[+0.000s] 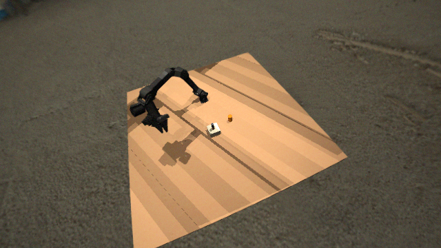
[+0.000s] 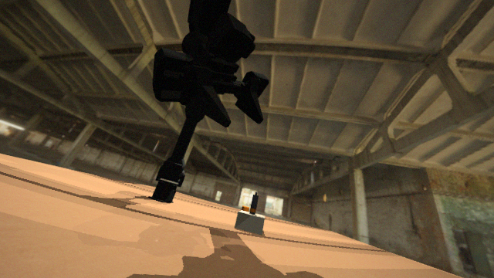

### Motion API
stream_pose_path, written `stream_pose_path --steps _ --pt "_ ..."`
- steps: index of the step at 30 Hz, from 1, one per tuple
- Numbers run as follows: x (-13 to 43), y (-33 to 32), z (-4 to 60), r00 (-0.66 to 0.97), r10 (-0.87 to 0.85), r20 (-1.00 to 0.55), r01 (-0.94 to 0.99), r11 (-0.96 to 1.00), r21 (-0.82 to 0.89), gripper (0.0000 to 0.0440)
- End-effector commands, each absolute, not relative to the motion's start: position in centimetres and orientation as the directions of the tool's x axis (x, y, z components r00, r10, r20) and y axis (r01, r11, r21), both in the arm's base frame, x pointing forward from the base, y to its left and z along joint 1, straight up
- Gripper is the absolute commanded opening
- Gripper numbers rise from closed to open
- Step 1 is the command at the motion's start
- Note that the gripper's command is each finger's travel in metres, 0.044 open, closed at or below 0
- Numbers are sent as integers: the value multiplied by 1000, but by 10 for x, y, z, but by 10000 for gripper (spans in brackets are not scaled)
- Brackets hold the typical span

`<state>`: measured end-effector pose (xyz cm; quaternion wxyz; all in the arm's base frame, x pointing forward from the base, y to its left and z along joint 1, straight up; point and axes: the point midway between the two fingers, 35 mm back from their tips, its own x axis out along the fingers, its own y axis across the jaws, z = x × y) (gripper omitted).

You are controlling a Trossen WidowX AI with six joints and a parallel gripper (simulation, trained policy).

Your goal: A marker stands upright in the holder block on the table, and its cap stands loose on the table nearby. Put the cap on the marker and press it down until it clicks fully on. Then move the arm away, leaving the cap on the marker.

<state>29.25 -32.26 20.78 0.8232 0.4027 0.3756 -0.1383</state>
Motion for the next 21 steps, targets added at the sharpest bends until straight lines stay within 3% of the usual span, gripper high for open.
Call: stream_pose_path --steps 1,21 --pt "299 -313 205 663 92 -743 531 641 554 290" --pt "336 -256 199 572 176 -801 505 694 513 294"
